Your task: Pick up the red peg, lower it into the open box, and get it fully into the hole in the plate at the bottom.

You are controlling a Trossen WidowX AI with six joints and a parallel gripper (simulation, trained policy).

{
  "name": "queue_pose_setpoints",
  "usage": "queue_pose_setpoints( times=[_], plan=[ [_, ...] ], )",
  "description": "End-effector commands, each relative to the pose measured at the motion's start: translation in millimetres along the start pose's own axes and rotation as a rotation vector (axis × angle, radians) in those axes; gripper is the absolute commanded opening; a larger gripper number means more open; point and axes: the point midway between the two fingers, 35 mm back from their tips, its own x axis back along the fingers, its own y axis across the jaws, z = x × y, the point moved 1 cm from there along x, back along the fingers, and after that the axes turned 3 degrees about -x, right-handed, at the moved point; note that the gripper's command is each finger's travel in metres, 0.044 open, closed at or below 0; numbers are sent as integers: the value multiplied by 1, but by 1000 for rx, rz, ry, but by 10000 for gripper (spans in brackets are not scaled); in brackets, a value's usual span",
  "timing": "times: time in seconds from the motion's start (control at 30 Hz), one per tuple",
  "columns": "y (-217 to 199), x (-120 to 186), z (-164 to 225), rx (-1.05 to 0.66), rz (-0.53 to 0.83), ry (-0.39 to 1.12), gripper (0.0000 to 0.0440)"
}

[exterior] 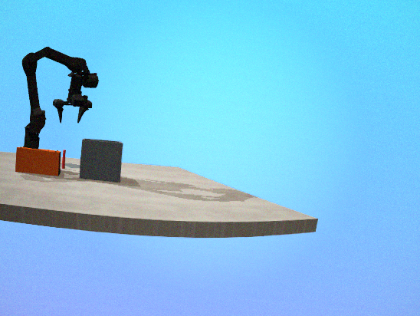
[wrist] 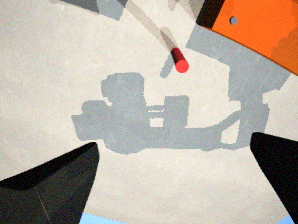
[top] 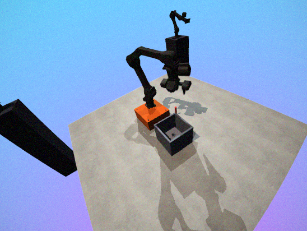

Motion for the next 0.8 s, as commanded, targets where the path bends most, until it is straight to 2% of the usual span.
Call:
queue_pose_setpoints(
  times=[0.0, 0.4, 0.77],
  plan=[
    [-4, -8, 0, -44, 40, -19, 440],
    [-16, -43, -4, -138, 153, -110, 440],
    [-21, -82, -20, -162, 196, -188, 440]
  ],
)
